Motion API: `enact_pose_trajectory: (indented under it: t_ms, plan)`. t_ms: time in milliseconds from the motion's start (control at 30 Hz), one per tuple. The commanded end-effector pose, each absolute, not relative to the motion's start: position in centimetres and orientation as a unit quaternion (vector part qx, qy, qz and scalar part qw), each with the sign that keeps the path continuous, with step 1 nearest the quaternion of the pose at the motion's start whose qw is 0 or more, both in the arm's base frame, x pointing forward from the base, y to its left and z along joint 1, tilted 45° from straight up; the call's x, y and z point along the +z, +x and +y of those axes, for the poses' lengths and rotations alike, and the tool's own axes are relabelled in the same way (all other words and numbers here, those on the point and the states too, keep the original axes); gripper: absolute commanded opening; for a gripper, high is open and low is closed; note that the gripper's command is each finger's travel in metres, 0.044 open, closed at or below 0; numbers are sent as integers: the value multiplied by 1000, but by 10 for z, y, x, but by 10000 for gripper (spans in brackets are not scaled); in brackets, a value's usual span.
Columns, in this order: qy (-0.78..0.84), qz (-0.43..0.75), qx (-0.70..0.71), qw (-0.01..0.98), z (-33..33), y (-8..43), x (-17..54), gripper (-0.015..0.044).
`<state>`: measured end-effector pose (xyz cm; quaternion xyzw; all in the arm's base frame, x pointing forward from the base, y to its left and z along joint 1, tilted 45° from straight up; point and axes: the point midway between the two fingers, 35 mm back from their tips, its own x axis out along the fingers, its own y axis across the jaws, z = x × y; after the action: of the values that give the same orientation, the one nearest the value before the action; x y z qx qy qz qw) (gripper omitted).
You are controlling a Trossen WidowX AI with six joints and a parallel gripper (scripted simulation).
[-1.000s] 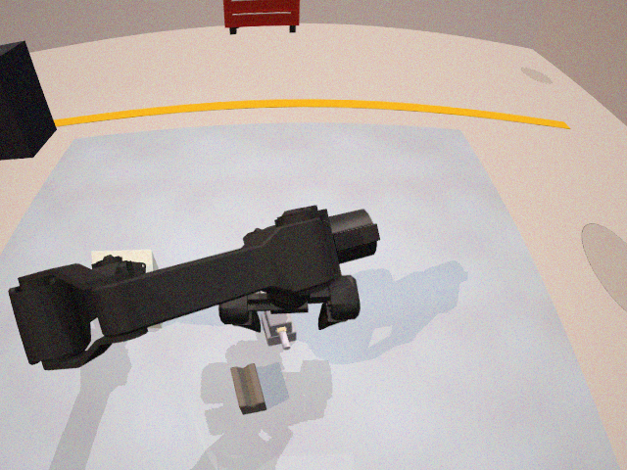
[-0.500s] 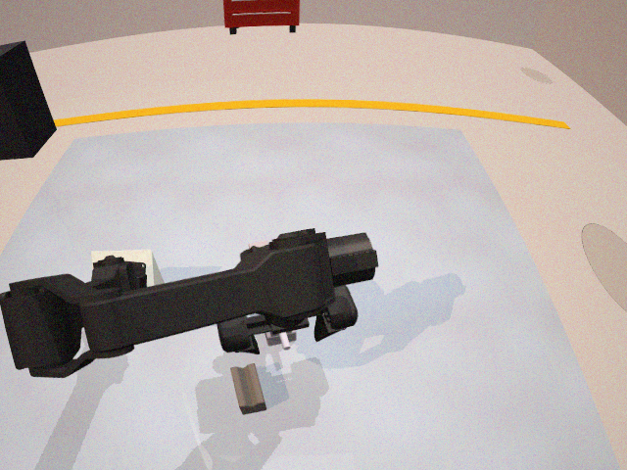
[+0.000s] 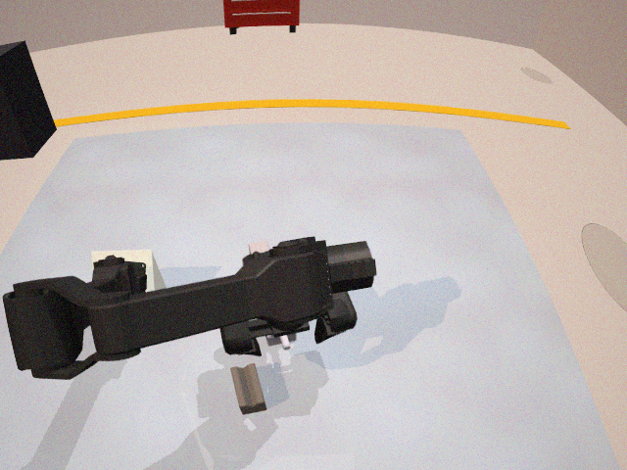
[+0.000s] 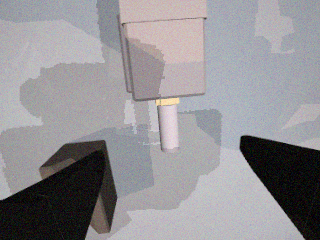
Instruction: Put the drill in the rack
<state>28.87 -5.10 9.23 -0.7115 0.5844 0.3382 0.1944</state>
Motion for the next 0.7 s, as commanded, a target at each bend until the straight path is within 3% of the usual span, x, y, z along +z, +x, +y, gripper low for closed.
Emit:
enact_pose_trajectory:
  t_ms: [0,667]
  plan:
    - [-712,585,339,191,-54,288,87,440]
    - [-712,585,338,190,-70,287,60,440]
